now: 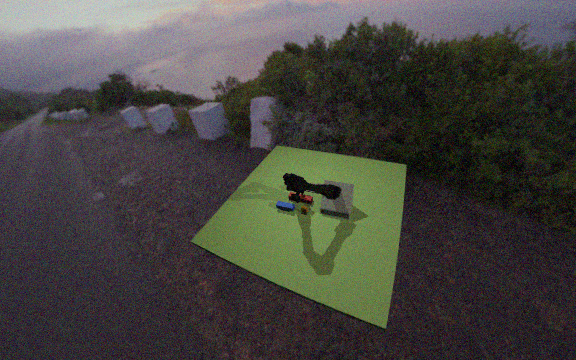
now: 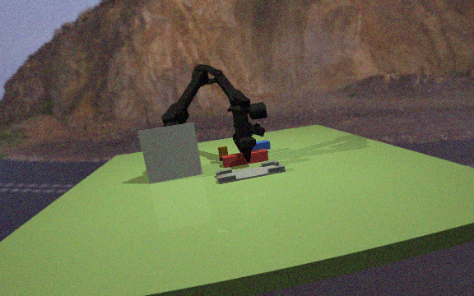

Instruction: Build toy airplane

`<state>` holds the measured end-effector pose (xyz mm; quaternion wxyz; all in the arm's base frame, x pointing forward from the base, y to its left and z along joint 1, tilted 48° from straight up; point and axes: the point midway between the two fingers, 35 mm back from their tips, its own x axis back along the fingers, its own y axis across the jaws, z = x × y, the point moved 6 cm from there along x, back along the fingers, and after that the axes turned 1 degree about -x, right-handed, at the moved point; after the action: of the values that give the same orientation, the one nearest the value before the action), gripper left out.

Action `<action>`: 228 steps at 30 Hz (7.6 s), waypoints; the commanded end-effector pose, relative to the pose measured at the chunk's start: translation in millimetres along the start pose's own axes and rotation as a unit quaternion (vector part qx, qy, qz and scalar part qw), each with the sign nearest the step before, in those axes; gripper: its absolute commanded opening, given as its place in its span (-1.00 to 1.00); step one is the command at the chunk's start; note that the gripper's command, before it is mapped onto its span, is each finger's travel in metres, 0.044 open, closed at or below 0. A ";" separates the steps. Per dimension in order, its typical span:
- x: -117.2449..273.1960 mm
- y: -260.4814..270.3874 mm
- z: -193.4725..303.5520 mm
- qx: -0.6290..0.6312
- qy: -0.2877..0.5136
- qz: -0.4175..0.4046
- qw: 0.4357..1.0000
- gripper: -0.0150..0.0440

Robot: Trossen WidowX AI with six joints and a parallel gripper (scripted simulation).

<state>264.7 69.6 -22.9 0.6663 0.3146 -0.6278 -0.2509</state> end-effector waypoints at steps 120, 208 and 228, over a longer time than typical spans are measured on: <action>59.7 -146.2 4.7 -0.037 0.003 0.003 0.999 -0.49; 18.8 -150.8 5.0 -0.033 0.003 0.004 0.999 1.00; 126.3 -156.2 1.4 0.014 0.003 0.005 1.000 1.00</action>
<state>281.7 -126.6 -51.4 0.6737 0.2996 -0.6236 -0.2599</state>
